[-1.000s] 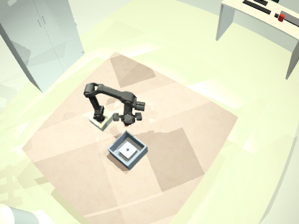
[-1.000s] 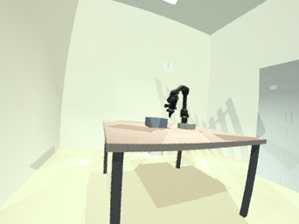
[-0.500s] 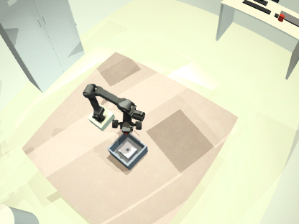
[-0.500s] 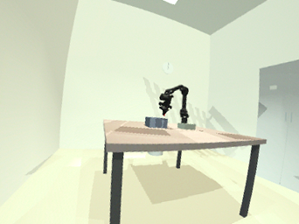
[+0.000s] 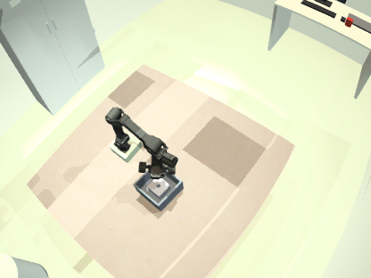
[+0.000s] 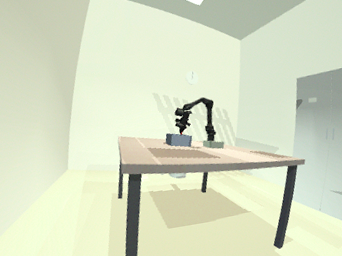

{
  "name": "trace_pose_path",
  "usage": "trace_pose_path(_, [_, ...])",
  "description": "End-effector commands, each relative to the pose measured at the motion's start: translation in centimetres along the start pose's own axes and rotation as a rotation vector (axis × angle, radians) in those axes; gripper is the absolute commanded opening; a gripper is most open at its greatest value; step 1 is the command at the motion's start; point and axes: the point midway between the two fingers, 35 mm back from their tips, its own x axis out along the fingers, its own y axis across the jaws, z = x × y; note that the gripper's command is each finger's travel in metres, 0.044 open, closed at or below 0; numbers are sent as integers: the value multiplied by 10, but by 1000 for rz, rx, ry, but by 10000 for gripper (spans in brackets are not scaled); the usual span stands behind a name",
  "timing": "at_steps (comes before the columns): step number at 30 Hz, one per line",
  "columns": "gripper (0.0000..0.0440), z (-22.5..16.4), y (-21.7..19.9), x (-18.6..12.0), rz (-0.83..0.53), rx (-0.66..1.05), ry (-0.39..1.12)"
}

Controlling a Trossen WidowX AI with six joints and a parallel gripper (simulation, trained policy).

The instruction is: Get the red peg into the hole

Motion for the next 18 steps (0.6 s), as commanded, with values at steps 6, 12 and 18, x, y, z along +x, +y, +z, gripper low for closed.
trace_pose_path(6, [0,16,4,24,34,-46,32])
trace_pose_path(12, [16,15,8,43,55,-106,70])
trace_pose_path(18, [148,14,10,58,67,-136,113])
